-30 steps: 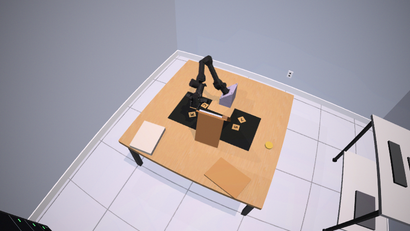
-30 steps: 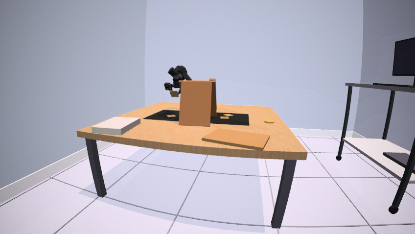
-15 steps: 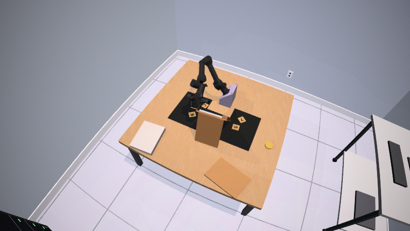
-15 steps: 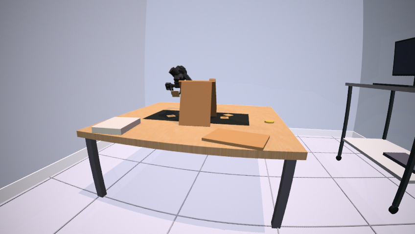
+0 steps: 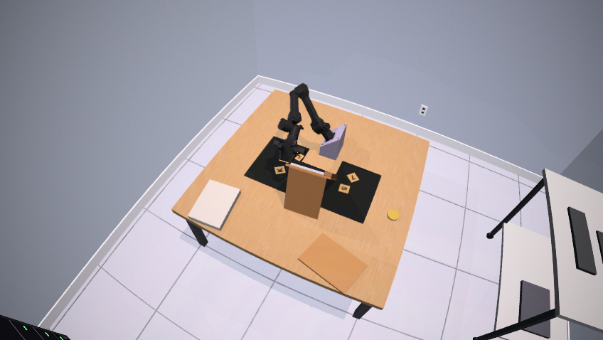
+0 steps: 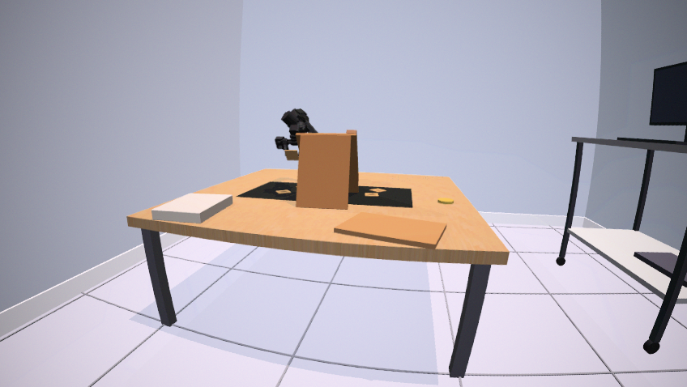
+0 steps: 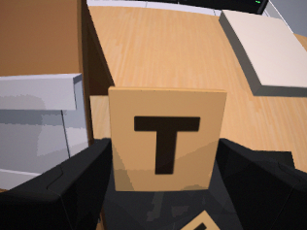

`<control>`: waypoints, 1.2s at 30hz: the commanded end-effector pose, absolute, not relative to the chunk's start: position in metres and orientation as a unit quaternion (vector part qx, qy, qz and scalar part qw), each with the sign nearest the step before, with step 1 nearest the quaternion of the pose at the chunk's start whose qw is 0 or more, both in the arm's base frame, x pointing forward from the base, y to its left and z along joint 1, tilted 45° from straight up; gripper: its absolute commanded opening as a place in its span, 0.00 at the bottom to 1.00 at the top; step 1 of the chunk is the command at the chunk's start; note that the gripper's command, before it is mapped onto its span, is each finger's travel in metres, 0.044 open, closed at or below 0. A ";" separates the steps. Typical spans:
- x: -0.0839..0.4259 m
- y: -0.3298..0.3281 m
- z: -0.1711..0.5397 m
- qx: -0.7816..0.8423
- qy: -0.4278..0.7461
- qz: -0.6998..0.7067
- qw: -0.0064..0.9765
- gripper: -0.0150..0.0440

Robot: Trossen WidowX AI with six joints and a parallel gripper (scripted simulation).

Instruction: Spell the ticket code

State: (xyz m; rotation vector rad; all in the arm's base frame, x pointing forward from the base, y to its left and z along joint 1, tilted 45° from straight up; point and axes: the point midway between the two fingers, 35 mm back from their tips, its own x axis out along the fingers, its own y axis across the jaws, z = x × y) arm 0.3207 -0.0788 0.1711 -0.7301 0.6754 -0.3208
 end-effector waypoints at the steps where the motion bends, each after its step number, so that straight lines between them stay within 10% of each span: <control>1: 0.321 -0.077 0.170 -0.348 0.322 -0.154 0.867 0.25; 36: 0.322 -0.065 0.157 -0.347 0.322 -0.154 0.867 0.25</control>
